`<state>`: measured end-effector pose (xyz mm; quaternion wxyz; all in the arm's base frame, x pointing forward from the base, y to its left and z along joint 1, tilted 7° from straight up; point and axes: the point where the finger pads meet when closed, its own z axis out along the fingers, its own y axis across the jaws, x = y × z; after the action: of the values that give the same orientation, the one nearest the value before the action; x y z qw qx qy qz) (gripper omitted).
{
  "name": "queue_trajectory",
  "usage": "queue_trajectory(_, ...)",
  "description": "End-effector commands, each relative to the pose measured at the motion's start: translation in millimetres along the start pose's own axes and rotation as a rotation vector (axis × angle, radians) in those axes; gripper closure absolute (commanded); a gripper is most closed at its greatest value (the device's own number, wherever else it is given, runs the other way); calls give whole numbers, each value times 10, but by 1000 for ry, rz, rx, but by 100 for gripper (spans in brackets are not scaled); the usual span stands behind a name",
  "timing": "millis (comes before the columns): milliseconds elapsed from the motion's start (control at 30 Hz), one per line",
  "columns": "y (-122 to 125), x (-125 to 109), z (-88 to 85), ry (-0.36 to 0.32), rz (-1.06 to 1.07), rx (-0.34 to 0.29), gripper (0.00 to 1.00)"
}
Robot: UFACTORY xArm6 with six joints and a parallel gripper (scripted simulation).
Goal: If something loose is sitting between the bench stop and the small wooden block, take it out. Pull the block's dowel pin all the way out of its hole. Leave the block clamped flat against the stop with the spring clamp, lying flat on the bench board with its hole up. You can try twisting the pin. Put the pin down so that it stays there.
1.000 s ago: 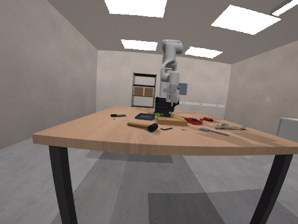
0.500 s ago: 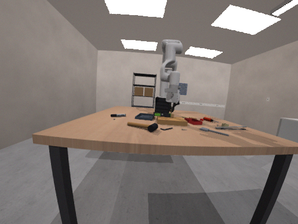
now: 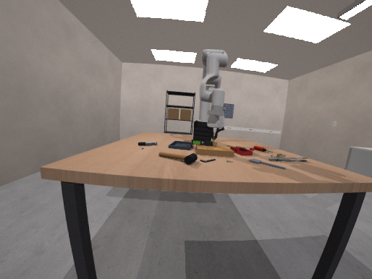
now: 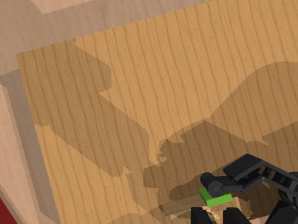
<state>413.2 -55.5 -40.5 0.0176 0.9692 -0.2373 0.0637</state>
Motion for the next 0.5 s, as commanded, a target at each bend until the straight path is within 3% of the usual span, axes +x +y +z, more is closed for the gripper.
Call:
queue_trajectory(0,-5,15,-11,-2,-71,7,100)
queue_trajectory(467,-5,15,-12,-1,-216,7,100)
